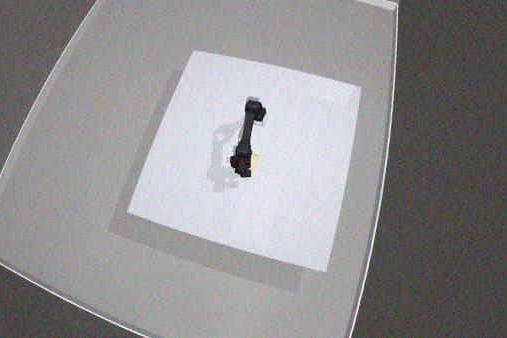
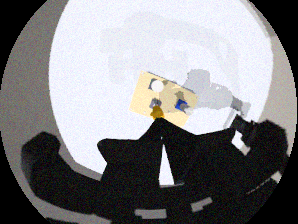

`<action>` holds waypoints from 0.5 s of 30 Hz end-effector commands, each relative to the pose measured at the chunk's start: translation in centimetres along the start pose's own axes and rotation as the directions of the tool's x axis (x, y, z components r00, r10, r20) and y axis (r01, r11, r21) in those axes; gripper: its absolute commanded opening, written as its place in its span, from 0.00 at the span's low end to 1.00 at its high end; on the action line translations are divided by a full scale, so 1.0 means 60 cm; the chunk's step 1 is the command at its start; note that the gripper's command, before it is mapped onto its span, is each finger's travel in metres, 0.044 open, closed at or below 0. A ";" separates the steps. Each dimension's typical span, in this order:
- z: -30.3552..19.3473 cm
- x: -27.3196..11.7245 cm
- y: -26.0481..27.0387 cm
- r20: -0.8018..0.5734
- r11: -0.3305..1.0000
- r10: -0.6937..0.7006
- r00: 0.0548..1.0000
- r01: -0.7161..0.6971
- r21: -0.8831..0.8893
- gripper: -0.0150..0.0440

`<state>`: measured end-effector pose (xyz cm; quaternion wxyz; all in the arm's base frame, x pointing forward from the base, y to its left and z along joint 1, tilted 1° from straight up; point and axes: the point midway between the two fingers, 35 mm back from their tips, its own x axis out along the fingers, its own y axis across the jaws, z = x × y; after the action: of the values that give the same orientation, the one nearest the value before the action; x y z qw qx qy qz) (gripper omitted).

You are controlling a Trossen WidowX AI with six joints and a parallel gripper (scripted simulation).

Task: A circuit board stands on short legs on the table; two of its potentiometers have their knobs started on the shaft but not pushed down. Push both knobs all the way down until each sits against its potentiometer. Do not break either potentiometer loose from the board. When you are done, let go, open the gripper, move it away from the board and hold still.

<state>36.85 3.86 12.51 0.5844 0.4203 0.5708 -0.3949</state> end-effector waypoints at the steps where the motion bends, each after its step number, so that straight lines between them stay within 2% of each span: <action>1: 0.000 0.009 -0.001 0.003 1.000 -0.003 1.000 0.003 0.004 0.25; 15: 0.000 0.011 -0.001 0.003 1.000 -0.003 1.000 0.003 0.004 0.25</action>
<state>36.79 3.85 11.99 0.5837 0.4196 0.5716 -0.3956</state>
